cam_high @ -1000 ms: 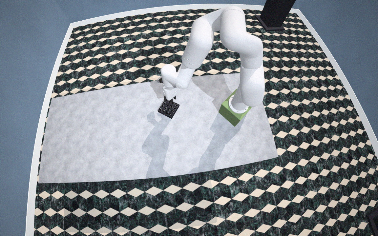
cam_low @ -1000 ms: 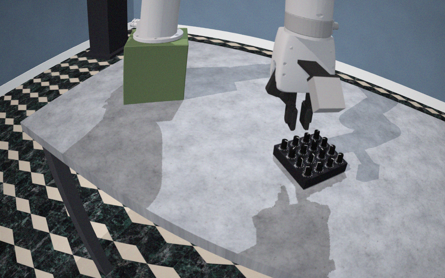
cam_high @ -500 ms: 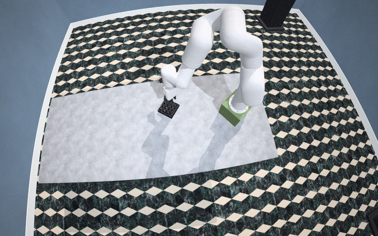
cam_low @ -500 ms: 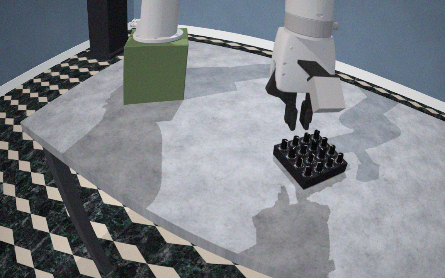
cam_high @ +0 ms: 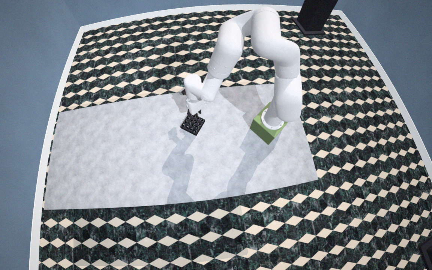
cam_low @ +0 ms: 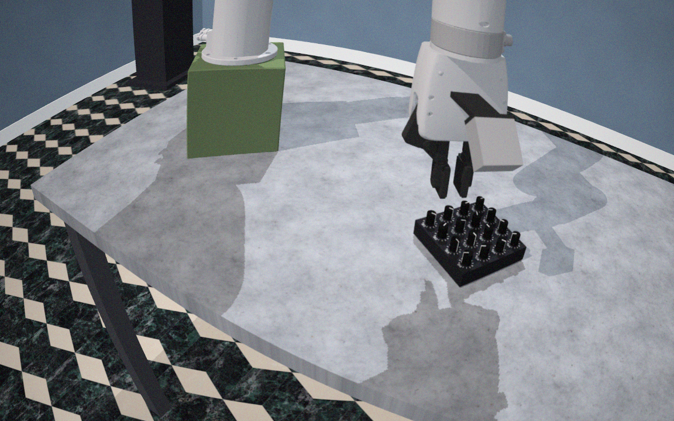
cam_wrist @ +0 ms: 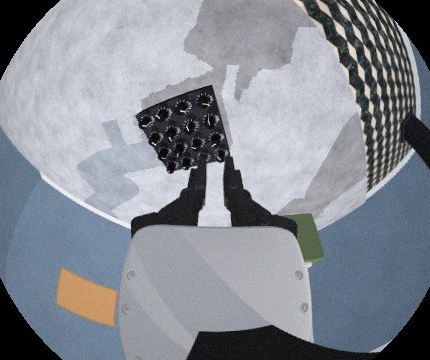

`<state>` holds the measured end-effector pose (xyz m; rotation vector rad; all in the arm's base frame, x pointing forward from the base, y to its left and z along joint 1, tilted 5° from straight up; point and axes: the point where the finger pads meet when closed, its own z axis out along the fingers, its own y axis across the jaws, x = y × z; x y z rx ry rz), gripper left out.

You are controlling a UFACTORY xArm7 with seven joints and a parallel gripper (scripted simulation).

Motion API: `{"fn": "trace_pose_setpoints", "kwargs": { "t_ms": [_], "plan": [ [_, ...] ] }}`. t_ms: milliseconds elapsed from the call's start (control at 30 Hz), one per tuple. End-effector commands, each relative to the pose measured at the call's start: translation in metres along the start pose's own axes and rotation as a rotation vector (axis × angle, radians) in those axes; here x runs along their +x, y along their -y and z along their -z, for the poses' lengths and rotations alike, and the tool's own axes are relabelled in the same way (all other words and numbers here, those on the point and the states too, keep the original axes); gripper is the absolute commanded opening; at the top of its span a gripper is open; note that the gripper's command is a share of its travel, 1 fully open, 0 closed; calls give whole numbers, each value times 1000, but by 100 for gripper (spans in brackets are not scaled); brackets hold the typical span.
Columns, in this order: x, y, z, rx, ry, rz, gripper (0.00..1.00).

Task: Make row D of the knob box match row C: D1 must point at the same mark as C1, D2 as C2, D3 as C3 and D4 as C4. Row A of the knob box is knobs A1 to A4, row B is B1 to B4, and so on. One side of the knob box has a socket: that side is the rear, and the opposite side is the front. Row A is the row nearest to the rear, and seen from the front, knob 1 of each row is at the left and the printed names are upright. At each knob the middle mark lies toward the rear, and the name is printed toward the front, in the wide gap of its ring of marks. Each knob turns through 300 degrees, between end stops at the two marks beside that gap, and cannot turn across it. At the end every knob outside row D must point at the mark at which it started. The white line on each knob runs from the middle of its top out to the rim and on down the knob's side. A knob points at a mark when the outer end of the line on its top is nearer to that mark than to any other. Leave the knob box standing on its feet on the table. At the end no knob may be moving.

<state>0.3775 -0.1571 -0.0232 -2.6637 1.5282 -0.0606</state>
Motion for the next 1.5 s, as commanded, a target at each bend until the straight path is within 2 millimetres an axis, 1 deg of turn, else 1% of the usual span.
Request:
{"fn": "trace_pose_setpoints", "kwargs": {
  "t_ms": [0, 500, 1000, 1467],
  "plan": [
    [1, 1, 0, 2, -3, 0, 19],
    [1, 1, -12, 2, -3, 0, 19],
    [2, 1, -31, 2, -3, 0, 19],
    [2, 1, -41, 2, -3, 0, 19]
  ]
}}
